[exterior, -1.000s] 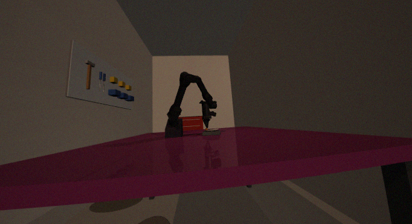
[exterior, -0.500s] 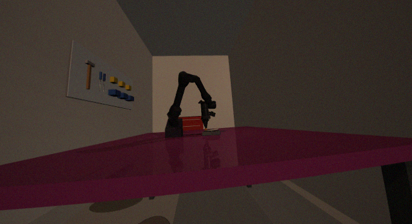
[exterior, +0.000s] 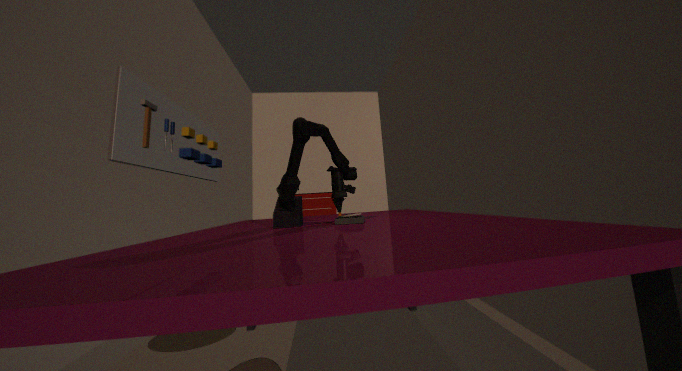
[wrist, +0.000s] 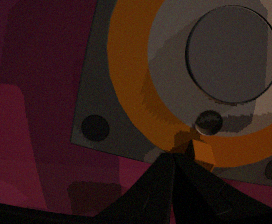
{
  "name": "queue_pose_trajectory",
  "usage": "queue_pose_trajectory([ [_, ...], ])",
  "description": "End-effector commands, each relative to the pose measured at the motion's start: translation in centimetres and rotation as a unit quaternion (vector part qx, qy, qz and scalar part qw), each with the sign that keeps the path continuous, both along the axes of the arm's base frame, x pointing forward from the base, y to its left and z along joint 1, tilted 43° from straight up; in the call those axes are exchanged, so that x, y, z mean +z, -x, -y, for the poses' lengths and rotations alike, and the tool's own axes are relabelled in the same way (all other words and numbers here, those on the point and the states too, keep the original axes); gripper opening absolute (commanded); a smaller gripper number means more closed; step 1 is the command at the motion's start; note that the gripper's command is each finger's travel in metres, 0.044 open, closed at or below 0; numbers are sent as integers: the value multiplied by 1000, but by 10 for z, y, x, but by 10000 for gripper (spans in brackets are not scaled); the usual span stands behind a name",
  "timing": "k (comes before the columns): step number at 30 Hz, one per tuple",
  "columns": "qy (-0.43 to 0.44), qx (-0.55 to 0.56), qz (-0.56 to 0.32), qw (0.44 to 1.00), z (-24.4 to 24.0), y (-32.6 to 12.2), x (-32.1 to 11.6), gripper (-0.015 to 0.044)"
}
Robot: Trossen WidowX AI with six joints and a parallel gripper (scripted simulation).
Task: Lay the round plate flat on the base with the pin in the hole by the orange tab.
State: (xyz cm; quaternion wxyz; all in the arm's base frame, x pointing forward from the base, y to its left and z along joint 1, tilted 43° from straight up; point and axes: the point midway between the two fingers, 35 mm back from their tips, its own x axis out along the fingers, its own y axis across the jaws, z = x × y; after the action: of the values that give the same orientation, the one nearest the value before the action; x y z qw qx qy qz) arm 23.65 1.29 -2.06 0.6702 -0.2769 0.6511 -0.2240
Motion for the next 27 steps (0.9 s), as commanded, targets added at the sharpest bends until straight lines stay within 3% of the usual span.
queue_pose_trajectory([
  [1,6,0,-6,1000,6,3,2,0],
  [27,7,-1,-6,1000,26,4,22,0],
])
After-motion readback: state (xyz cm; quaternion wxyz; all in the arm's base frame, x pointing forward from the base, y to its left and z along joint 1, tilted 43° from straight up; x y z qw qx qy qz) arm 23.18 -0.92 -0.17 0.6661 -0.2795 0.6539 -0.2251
